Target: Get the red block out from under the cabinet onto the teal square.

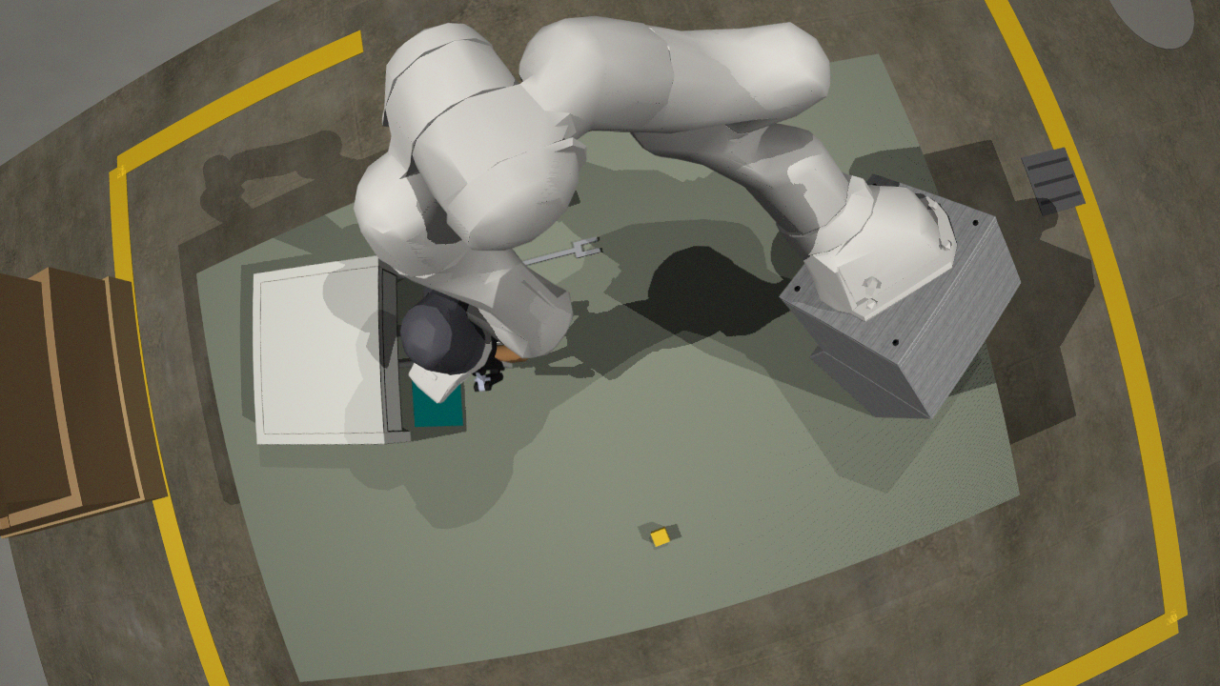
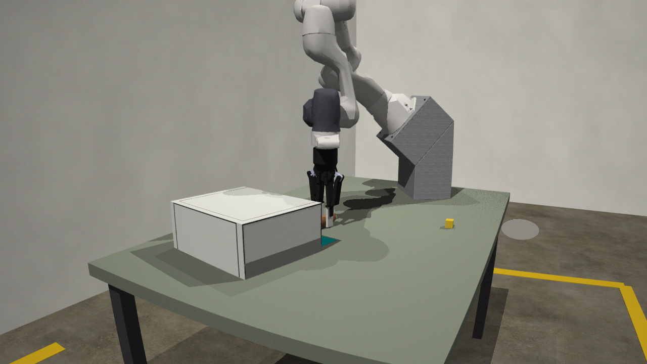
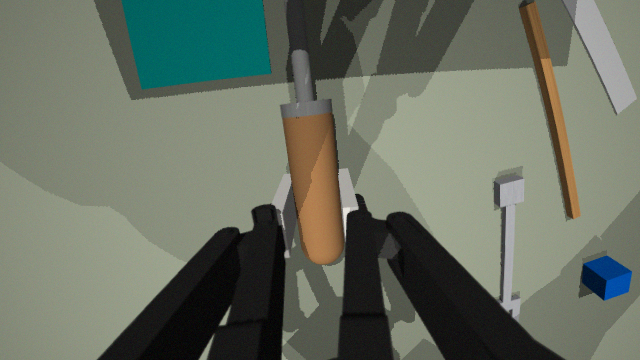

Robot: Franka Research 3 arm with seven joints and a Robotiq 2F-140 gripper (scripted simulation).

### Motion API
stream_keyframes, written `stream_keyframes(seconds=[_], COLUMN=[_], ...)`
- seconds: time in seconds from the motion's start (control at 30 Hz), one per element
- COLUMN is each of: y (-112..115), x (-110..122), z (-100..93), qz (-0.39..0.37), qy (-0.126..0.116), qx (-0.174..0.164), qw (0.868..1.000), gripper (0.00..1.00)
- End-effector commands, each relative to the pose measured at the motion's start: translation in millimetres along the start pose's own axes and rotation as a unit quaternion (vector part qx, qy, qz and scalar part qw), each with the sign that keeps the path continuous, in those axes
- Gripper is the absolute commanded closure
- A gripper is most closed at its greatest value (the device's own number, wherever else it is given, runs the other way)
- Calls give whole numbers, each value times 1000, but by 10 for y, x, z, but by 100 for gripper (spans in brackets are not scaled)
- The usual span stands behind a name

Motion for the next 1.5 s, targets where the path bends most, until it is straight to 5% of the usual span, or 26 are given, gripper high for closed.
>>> stream_keyframes(seconds=[0.0, 1.47], y=[81, 1106], x=[-37, -296], z=[-10, -1], qz=[13, 17], qy=[-4, -4], qx=[5, 5], qw=[1000, 1000], gripper=[100, 100])
Point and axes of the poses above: the point where the finger pads meet when closed, its own z axis out along the fingers, its own x axis across the jaws, y = z × x, the point moved 9 cm from there along -z, back along the fingers, and after that the axes turned 13 degrees about -z, right-handed, at the moved point
